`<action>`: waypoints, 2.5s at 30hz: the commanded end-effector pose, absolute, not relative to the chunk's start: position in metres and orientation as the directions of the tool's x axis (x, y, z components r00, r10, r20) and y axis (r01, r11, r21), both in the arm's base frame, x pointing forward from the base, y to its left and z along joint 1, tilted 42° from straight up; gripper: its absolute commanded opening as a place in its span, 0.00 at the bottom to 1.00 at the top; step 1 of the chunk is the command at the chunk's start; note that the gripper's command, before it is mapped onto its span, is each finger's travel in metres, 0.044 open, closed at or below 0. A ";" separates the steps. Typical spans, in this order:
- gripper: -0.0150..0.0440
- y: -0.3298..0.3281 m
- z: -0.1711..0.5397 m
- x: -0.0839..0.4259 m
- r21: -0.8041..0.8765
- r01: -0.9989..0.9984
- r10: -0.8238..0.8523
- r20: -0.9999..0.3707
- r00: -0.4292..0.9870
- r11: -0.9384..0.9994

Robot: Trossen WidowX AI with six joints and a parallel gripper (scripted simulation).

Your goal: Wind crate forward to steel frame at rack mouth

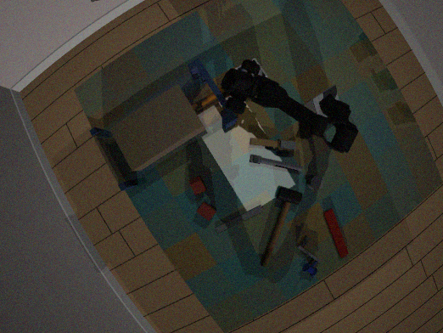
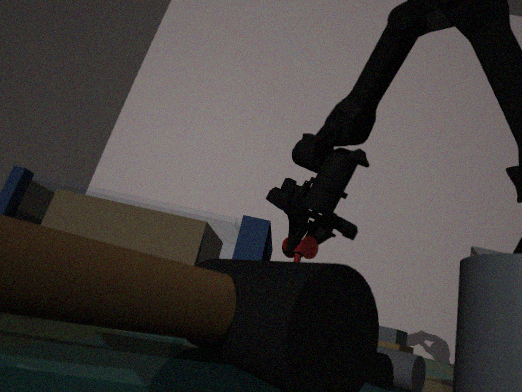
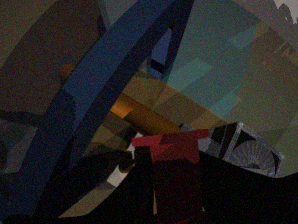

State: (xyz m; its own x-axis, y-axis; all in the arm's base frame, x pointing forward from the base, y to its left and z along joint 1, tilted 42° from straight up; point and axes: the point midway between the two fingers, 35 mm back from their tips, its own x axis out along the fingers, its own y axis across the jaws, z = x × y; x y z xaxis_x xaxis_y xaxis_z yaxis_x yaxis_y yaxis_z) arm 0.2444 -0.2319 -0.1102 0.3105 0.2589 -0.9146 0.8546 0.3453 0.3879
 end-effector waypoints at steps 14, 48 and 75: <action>0.25 -0.202 -0.094 0.229 0.394 0.857 0.292 -0.907 0.304 0.332; 0.25 -0.173 -0.076 0.186 0.392 0.858 0.294 -0.907 0.300 0.331; 0.25 -0.165 -0.075 0.142 0.389 0.860 0.294 -0.908 0.297 0.331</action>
State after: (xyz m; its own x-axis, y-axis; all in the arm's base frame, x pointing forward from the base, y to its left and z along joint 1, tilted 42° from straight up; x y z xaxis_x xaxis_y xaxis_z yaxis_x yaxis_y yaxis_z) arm 0.1616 -0.1685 -0.0702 0.3422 0.2917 -0.8932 0.8325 0.3467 0.4322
